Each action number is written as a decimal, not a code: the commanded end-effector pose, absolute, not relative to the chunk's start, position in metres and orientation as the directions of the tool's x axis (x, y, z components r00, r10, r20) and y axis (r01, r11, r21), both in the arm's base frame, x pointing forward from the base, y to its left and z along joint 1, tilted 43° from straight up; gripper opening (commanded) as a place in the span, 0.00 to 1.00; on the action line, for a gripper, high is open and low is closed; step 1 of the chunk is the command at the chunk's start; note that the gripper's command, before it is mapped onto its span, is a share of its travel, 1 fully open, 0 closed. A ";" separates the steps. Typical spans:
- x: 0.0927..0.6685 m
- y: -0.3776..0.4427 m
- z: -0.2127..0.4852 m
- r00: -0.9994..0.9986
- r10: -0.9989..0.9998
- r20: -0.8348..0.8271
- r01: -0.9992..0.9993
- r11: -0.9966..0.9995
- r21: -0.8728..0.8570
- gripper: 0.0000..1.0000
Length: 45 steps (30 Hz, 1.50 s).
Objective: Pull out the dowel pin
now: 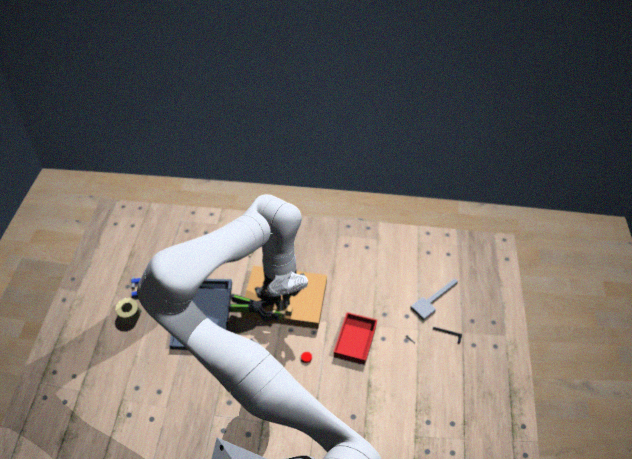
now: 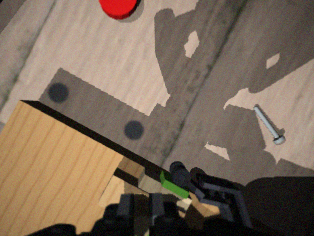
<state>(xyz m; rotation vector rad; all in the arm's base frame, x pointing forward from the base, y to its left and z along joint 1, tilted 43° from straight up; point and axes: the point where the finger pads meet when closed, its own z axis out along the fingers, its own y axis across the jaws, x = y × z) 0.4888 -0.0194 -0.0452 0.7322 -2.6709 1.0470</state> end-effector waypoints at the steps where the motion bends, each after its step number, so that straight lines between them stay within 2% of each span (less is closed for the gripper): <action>1: 0.490 -0.018 -0.044 -0.858 -0.386 0.339 -0.514 0.627 -0.586 0.10; 45: 0.490 -0.018 -0.044 -0.780 -0.468 0.415 -0.625 0.569 -0.534 0.10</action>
